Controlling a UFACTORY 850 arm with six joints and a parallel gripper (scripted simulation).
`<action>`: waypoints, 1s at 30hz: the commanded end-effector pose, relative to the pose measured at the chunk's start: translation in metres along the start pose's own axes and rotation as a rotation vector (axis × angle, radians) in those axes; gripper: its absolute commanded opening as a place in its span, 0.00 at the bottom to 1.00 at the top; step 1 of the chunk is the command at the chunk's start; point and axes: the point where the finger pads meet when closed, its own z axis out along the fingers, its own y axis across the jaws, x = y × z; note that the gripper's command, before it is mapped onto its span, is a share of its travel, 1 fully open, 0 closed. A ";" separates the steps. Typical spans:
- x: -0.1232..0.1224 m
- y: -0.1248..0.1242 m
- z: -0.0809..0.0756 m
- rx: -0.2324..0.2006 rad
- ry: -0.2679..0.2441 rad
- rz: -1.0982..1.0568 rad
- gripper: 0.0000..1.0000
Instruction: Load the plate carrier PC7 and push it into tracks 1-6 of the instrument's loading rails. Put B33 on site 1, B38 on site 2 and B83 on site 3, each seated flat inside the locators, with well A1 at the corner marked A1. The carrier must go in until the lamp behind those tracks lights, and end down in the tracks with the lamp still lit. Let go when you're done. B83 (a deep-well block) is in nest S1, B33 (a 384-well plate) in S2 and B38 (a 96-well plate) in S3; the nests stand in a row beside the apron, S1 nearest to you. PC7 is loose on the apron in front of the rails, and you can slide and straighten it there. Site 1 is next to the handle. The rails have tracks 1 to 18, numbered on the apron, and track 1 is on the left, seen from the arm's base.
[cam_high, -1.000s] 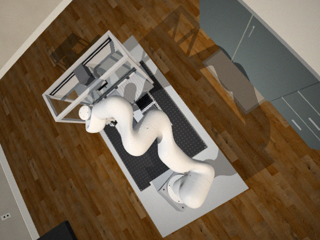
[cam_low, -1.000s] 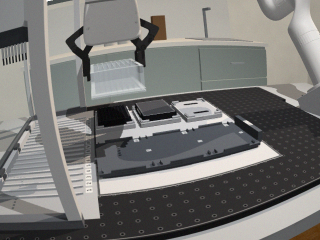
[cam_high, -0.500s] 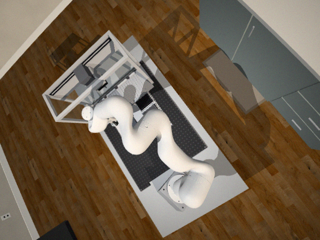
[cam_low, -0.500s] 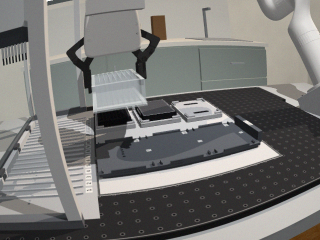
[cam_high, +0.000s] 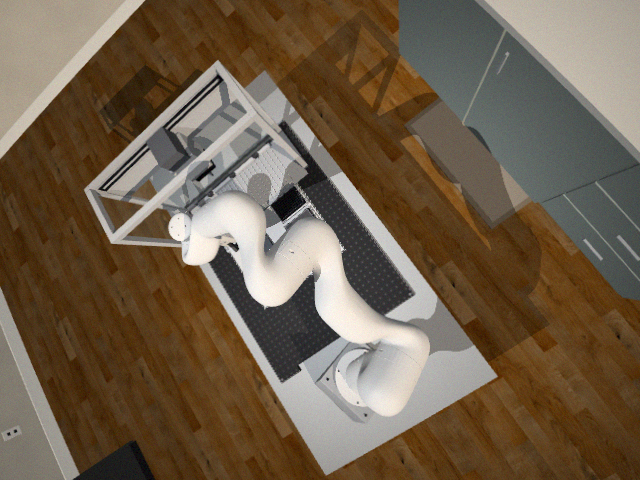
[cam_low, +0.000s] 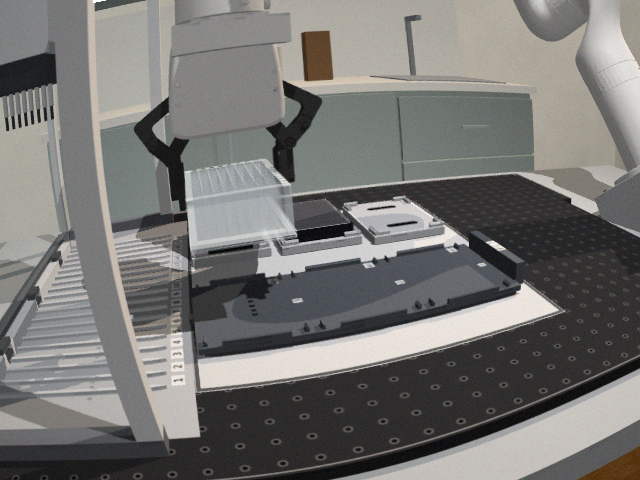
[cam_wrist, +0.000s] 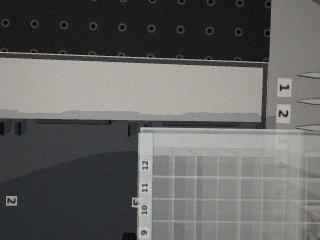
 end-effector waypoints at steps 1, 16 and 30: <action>0.000 0.001 0.004 -0.002 0.001 0.001 0.00; 0.000 0.001 0.026 -0.002 0.001 0.001 0.00; 0.000 0.001 0.046 -0.002 0.001 0.001 0.00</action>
